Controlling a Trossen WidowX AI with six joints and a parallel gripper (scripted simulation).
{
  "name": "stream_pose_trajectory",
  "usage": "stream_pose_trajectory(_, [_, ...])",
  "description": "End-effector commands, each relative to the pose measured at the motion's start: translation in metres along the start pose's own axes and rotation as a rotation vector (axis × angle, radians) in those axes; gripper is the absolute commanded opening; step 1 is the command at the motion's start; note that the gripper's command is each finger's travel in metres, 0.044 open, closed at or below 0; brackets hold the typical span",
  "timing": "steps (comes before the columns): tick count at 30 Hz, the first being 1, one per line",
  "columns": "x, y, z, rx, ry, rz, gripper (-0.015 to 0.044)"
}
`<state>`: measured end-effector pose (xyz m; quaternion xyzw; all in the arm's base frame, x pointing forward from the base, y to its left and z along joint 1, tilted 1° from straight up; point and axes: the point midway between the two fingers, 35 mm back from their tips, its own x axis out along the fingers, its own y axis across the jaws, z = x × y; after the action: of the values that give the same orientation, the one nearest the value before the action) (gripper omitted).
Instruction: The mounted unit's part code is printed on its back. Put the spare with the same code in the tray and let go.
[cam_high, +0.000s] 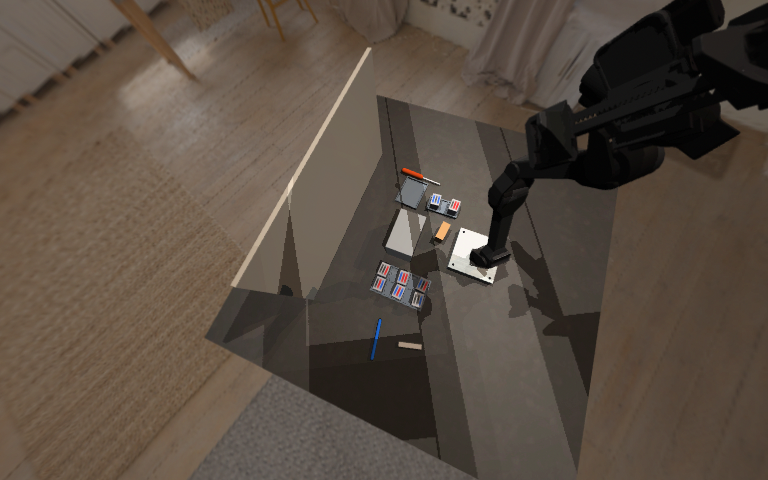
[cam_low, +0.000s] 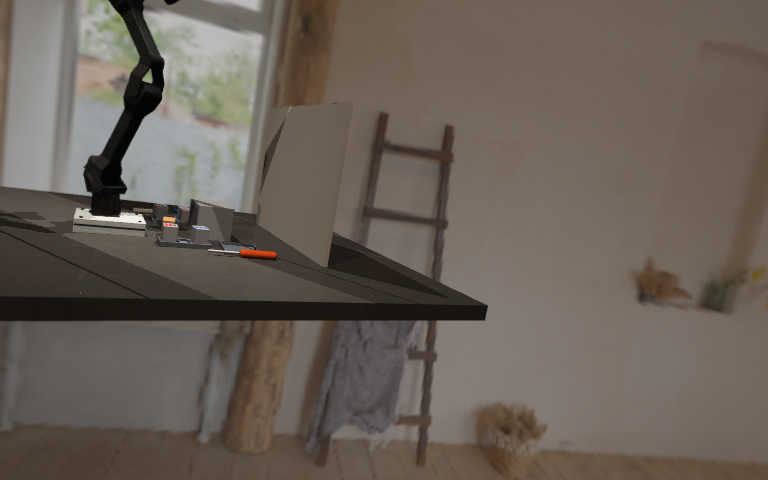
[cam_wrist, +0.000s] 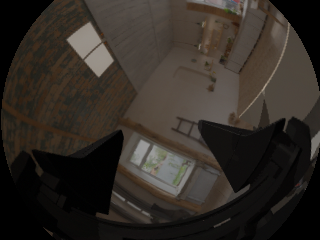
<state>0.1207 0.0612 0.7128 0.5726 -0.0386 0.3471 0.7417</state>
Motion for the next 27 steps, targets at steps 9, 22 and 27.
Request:
stream_pose_trajectory(9, [-0.001,0.005,-0.01,-0.075,-0.022,-0.004,0.044])
stream_pose_trajectory(22, [0.018,0.028,-0.079,-0.578,-0.144,0.06,0.044])
stream_pose_trajectory(27, [0.038,0.02,-0.114,-0.778,-0.129,0.059,0.044])
